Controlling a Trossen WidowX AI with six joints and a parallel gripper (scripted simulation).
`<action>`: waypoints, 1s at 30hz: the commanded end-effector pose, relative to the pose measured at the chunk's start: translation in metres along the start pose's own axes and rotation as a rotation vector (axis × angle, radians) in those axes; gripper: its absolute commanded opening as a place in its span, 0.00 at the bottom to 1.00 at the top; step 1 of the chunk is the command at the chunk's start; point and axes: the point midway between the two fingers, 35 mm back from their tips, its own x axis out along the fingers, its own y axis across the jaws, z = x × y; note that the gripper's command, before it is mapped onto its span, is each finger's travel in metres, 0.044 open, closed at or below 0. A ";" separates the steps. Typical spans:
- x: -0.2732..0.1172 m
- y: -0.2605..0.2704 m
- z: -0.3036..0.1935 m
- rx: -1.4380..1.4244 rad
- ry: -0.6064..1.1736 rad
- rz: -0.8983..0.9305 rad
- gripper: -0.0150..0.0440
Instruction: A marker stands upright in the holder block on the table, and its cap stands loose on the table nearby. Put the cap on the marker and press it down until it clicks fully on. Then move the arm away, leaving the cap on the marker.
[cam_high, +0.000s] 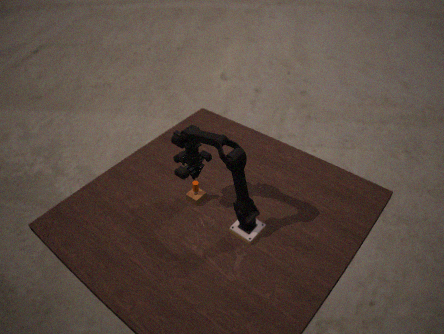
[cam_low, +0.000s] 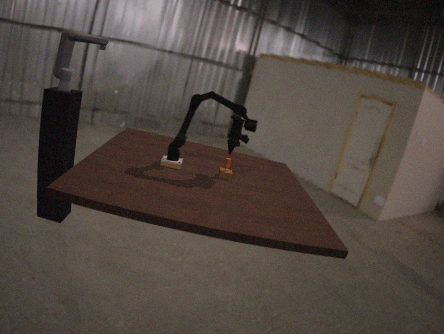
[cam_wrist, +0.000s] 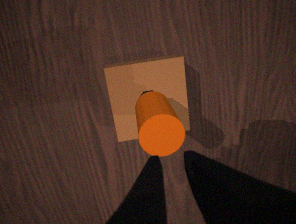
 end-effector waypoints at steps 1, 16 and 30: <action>-0.002 0.000 0.000 -0.031 -0.010 0.001 0.25; 0.008 0.000 0.001 -0.031 -0.010 0.001 0.25; 0.029 0.000 0.001 -0.031 -0.010 0.001 0.25</action>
